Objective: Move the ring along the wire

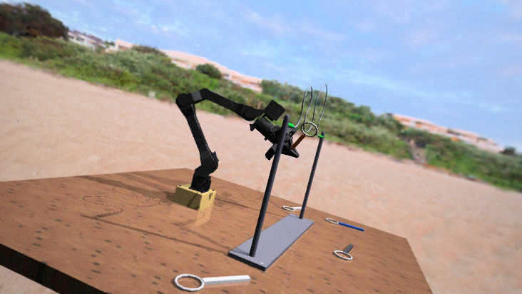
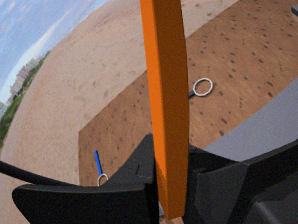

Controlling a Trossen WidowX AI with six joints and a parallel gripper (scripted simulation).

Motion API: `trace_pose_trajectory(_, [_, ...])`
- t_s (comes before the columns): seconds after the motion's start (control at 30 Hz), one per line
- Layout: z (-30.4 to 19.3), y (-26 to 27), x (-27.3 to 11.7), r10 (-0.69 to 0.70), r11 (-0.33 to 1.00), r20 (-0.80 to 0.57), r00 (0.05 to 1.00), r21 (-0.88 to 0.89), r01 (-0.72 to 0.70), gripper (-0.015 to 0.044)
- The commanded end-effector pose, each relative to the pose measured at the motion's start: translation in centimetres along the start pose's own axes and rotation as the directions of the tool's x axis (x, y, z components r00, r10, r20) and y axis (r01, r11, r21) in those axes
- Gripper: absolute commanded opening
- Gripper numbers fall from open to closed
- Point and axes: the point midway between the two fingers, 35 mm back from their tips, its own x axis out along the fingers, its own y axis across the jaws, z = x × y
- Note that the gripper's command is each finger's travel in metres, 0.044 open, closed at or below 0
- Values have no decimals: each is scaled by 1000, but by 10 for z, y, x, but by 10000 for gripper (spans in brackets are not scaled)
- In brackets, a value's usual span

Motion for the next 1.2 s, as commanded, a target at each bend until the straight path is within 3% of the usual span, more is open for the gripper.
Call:
trace_pose_trajectory(0.0, [0, 16, -1, 50, 995, -14, 999, 83, -49, -150])
trace_pose_trajectory(0.53, [16, 75, -18, 247, 880, -5, 969, 419, -222, -150])
trace_pose_trajectory(1.17, [59, 127, -49, 443, 576, 90, 892, 734, -360, -150])
